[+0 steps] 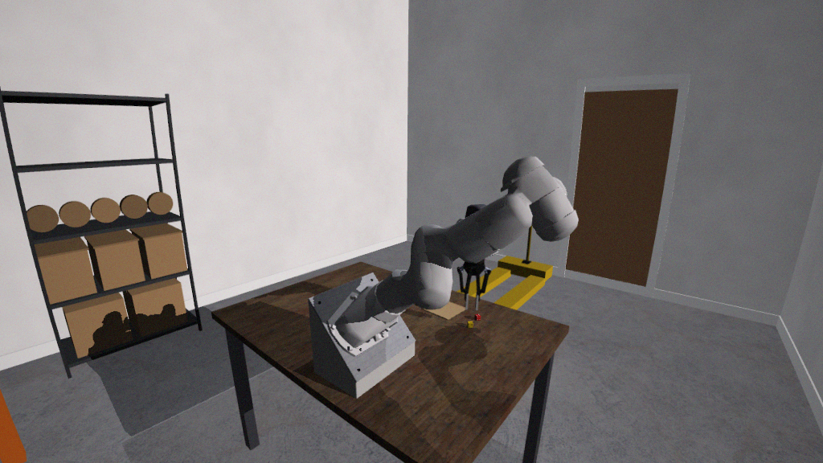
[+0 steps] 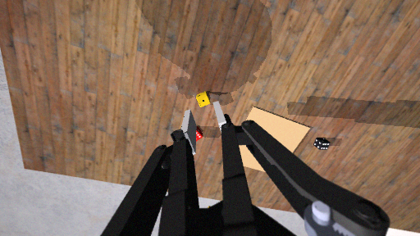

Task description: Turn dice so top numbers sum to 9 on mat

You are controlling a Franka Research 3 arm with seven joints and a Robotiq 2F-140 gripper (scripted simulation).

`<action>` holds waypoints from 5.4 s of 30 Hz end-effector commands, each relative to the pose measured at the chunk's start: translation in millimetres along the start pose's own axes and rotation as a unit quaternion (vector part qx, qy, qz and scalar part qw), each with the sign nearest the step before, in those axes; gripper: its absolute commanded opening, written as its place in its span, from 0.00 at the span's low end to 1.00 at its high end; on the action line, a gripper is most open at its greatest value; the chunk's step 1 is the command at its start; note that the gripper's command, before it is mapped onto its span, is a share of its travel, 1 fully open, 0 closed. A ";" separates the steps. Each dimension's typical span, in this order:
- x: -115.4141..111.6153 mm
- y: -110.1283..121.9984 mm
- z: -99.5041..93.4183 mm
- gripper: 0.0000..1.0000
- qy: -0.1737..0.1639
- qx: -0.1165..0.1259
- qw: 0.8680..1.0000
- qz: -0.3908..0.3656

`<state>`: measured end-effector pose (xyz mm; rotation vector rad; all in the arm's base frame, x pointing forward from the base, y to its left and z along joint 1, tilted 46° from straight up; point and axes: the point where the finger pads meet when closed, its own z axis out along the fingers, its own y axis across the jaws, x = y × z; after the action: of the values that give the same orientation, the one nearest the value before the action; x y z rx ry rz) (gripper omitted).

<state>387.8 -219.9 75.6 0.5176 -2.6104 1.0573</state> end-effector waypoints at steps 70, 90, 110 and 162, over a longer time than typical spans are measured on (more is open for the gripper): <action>1.1 1.1 52.7 0.21 0.002 0.001 1.000 0.000; 1.1 1.1 52.7 0.21 0.002 0.001 1.000 0.000; -0.6 1.3 52.7 0.21 0.002 0.001 1.000 0.000; -0.1 0.9 52.7 0.21 0.002 0.001 1.000 0.000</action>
<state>380.3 -256.3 38.4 0.5171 -2.6042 1.0580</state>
